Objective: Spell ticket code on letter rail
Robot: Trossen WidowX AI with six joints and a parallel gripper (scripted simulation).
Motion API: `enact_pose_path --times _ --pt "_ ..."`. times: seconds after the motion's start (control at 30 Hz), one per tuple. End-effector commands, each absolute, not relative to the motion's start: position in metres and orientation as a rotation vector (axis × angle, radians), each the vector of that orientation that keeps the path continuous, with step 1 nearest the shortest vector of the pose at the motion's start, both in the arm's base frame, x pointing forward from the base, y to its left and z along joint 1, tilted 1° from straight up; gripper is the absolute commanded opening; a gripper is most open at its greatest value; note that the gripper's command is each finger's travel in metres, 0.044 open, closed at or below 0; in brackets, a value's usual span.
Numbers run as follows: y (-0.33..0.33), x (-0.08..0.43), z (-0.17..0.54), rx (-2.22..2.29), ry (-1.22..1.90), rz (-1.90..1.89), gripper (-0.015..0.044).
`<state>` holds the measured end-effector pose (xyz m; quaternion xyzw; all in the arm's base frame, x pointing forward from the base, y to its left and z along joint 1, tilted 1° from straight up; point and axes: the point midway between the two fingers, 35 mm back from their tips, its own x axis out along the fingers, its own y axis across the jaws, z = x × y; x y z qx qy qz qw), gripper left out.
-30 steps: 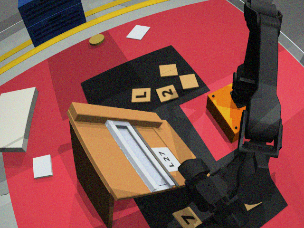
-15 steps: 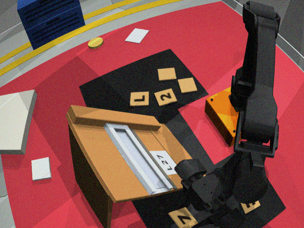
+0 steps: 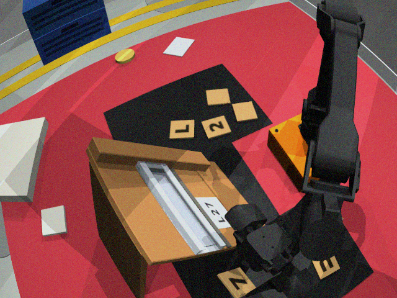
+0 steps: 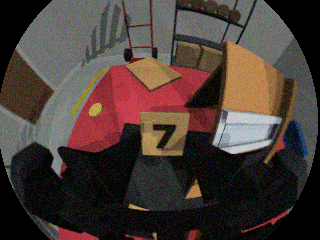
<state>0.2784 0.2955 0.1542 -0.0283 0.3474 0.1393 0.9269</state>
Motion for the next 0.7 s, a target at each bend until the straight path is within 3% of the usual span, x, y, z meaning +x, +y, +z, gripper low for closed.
enact_pose_path --times 0.0,0.67 --pt "0.2934 0.2782 0.1520 -0.066 0.716 0.290 0.0000" --pt "0.2839 0.2813 0.1521 -0.067 0.716 0.289 0.0000"
